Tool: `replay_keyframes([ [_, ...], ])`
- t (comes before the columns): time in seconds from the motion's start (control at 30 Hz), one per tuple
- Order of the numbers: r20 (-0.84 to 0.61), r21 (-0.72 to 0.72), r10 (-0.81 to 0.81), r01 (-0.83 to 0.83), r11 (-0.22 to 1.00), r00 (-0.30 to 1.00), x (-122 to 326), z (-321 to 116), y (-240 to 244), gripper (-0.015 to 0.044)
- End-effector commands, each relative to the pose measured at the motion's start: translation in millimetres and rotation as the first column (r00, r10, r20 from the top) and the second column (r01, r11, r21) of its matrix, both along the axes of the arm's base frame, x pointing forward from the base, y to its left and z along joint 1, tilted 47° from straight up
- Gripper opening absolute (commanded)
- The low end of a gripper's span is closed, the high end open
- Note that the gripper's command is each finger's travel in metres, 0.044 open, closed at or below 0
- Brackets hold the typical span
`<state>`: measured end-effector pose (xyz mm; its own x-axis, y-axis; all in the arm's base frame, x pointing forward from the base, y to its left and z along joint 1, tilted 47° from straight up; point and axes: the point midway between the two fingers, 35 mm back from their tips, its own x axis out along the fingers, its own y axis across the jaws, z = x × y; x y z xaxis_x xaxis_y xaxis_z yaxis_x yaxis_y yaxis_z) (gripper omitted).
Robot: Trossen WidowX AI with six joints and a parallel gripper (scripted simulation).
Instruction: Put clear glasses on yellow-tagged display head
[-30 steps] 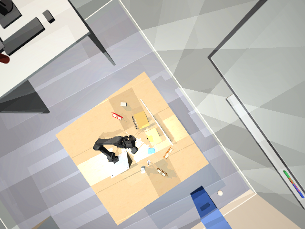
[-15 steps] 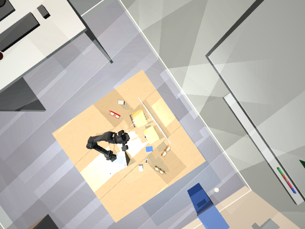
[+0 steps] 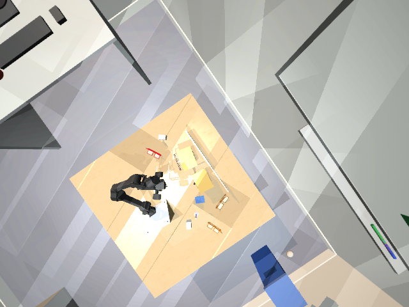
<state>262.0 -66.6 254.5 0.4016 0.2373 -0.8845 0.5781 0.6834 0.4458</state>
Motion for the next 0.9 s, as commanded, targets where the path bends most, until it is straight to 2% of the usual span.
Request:
replay_keyframes([
  [0.0,-0.012,0.030,-0.104,0.105,0.994,0.994,-7,4,6,0.0000],
  [0.43,-0.042,0.157,-0.442,0.443,0.883,0.896,-31,22,25,0.0000],
  [0.87,-0.118,0.307,-0.705,0.701,0.643,0.699,-58,35,42,0.0000],
])
